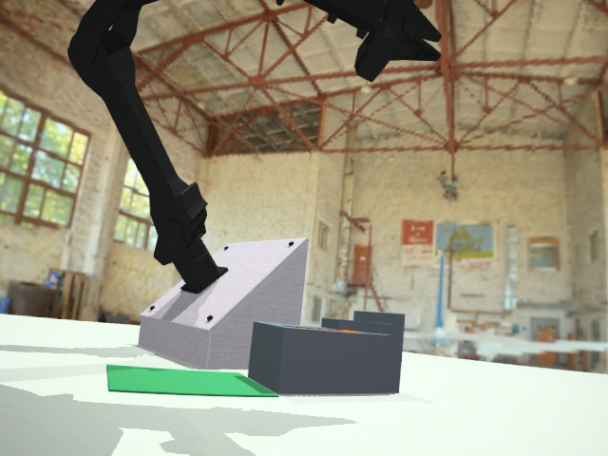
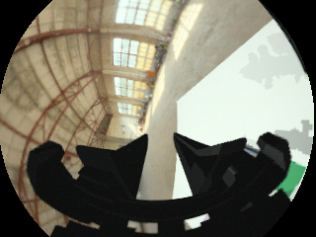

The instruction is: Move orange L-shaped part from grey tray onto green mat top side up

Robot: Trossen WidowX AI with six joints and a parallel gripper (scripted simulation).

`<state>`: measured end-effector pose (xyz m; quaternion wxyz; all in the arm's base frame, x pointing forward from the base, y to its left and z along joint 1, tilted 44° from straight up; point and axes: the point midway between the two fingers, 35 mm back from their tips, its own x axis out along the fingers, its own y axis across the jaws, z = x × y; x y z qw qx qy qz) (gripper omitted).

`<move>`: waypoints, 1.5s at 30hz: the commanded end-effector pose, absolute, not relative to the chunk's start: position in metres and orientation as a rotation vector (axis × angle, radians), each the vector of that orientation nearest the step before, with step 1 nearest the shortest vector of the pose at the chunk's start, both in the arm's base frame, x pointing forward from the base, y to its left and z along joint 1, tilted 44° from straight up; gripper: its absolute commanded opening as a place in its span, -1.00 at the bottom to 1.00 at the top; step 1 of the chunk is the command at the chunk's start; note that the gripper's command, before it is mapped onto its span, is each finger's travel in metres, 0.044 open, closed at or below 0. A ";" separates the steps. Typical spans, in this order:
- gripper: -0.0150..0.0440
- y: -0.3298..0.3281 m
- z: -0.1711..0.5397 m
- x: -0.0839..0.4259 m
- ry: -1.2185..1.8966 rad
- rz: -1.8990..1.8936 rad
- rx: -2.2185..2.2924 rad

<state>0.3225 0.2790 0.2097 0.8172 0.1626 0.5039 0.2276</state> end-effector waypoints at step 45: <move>0.12 0.069 -0.064 0.281 1.314 -0.728 -0.393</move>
